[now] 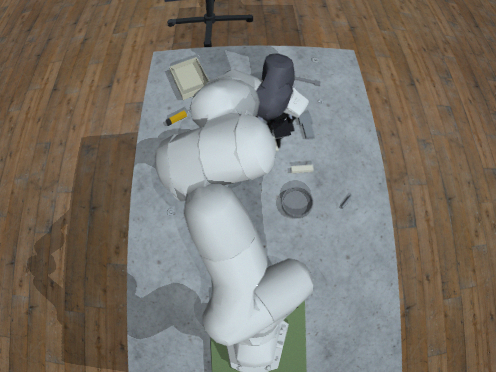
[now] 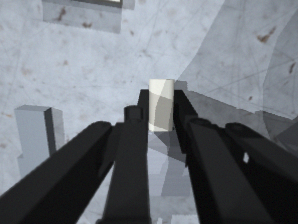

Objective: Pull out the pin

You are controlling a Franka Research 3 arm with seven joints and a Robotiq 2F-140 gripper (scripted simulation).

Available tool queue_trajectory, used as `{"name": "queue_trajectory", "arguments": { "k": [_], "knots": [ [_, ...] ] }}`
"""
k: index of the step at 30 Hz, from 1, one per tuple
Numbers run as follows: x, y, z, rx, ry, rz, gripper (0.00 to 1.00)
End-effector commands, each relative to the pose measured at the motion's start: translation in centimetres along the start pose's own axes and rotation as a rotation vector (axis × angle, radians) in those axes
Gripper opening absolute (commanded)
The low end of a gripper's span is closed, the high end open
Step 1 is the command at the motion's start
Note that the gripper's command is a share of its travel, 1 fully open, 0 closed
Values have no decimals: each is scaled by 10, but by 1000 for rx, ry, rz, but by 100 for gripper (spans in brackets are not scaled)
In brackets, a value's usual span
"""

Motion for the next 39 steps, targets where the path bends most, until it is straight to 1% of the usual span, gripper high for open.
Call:
{"name": "queue_trajectory", "arguments": {
  "k": [1,6,11,39],
  "knots": [
    [-3,-4,0,0,1,5,10],
    [-3,-3,0,0,1,8,10],
    [-1,-1,1,3,2,30,10],
    [0,0,1,-1,2,44,10]
  ]
}}
Point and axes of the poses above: the point where the finger pads meet when closed, its own x axis back along the fingers, its own z axis across the jaws, y = z × x, the point moved 7 cm from there along x, back along the fingers, and after that the axes turned 3 degrees about x, right-handed, at the moved point
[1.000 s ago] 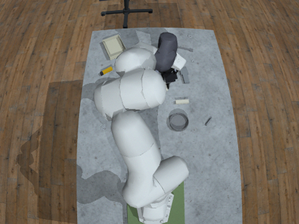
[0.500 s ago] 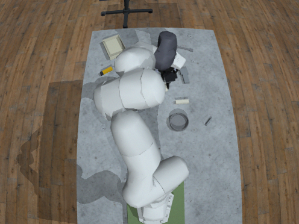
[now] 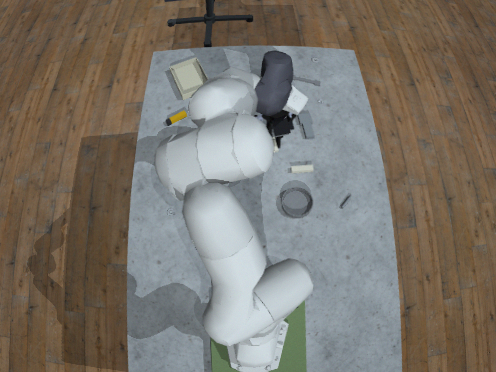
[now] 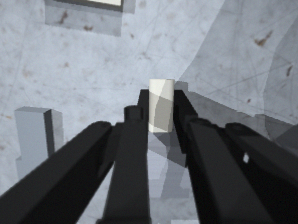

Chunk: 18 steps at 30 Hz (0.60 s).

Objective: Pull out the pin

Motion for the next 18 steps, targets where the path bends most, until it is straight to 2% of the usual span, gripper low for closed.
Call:
{"name": "queue_trajectory", "arguments": {
  "k": [1,18],
  "knots": [
    [-1,-1,1,-7,-1,9,10],
    [0,1,0,-7,-1,21,10]
  ]
}}
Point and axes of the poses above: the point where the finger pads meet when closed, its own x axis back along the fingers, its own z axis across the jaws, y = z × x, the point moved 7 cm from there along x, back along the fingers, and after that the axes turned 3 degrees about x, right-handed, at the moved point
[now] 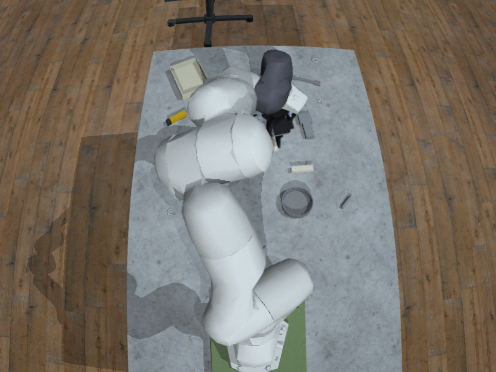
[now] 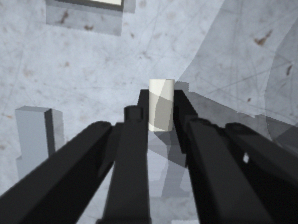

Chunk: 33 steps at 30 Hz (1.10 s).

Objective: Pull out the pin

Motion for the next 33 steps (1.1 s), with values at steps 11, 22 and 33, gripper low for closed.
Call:
{"name": "queue_trajectory", "arguments": {
  "k": [11,22,33],
  "knots": [
    [-1,-1,0,-5,0,14,10],
    [0,-1,0,-5,-1,18,10],
    [0,1,0,-2,-1,32,10]
  ]
}}
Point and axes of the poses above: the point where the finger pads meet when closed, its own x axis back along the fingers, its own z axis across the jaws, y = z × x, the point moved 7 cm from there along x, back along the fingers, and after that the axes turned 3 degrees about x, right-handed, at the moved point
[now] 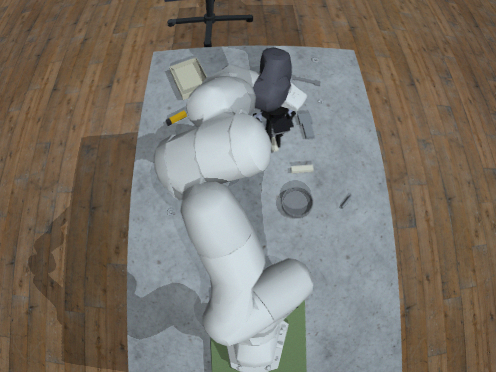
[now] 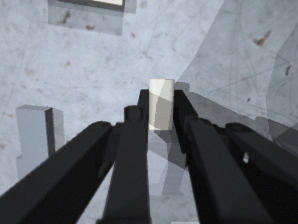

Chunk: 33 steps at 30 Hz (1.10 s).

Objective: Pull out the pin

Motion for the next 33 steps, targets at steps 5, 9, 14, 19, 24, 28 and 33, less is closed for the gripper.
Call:
{"name": "queue_trajectory", "arguments": {
  "k": [5,9,14,19,24,28,33],
  "knots": [
    [-1,-2,0,-6,0,12,10],
    [-1,-2,0,-6,0,13,10],
    [-1,-2,0,-7,1,16,10],
    [-1,-2,0,-7,1,17,10],
    [-1,-1,0,-7,1,22,10],
    [-1,0,0,-6,1,30,10],
    [0,0,0,-6,1,31,10]
  ]
}}
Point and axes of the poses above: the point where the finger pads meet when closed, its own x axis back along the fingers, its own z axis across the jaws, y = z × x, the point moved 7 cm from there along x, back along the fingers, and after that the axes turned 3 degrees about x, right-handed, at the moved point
